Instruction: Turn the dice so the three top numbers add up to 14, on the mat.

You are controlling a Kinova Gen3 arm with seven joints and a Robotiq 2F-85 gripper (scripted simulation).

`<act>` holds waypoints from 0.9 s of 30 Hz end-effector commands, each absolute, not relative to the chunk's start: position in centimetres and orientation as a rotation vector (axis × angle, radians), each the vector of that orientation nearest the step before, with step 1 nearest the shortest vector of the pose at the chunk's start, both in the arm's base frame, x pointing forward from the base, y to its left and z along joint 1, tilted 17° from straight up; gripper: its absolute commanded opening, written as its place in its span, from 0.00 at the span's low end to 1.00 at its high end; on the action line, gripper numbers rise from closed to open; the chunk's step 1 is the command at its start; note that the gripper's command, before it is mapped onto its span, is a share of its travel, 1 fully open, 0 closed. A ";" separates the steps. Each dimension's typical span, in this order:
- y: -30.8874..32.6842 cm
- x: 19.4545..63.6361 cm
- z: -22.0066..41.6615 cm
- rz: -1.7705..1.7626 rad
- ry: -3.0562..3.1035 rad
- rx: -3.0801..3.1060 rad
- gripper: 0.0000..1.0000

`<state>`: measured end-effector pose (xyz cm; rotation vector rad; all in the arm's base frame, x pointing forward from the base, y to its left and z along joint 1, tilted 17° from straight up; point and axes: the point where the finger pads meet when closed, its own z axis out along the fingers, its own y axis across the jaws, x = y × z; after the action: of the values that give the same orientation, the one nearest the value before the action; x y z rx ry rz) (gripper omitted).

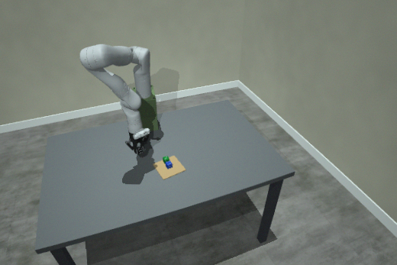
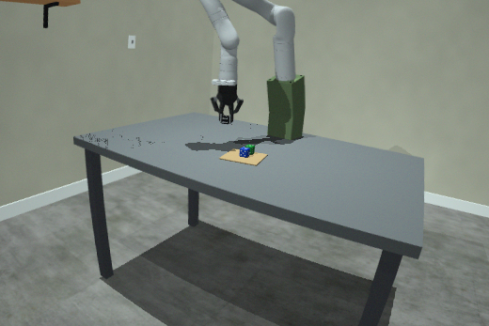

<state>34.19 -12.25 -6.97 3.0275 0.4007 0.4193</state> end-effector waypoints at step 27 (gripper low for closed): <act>-10.0 38.2 -5.6 0.398 0.301 3.007 0.26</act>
<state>36.79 -11.36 -5.95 3.0178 0.2652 0.3872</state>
